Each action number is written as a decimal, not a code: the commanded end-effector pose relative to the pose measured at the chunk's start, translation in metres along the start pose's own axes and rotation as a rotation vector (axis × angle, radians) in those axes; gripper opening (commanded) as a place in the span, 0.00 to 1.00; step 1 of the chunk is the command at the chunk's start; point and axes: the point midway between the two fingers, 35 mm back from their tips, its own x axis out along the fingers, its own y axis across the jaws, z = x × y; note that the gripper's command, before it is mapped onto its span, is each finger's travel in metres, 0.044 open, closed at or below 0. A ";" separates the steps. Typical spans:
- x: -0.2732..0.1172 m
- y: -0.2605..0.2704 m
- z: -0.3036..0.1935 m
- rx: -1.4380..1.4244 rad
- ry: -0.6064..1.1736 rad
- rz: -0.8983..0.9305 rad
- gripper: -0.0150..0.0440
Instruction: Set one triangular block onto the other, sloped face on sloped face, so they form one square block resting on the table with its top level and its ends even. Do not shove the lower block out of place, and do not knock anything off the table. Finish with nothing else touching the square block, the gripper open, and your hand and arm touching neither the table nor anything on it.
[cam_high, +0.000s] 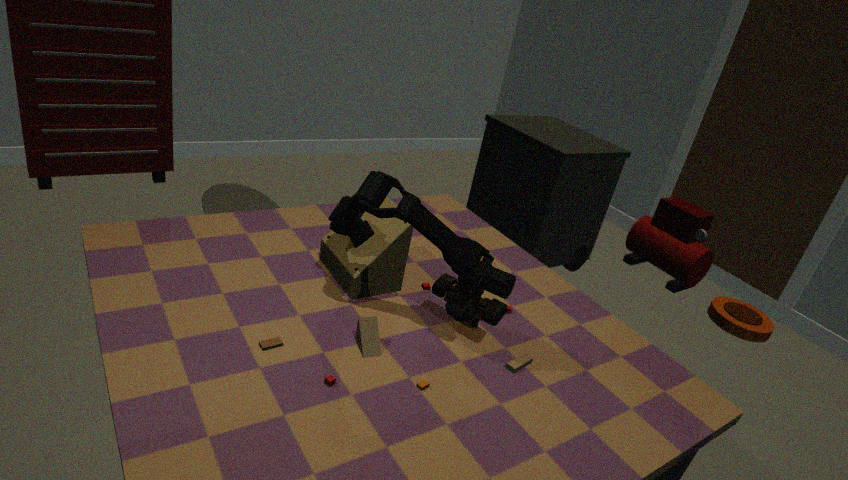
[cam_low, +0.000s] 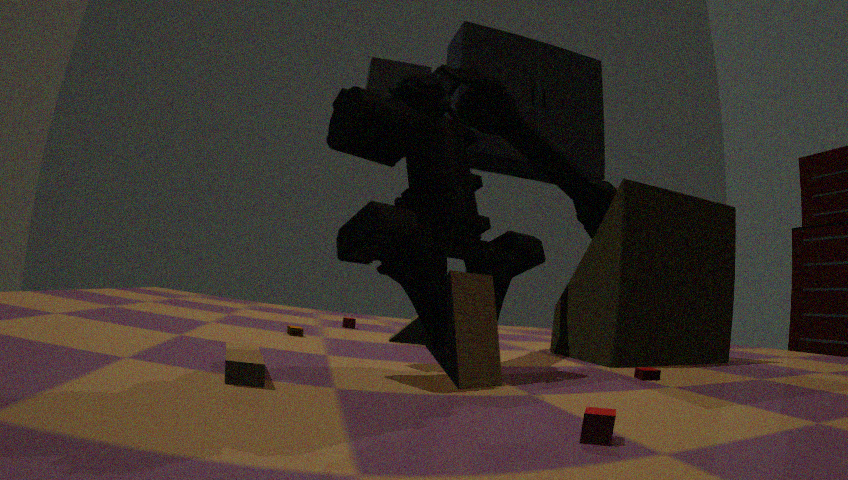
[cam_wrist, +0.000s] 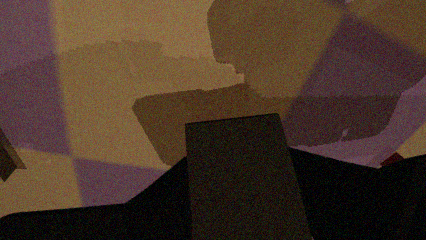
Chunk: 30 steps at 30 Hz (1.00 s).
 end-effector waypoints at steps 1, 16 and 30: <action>-0.003 0.001 -0.007 0.003 -0.100 0.005 0.25; -0.002 0.001 -0.037 0.005 -0.477 0.006 0.25; 0.007 0.000 -0.055 0.006 -0.733 -0.007 0.30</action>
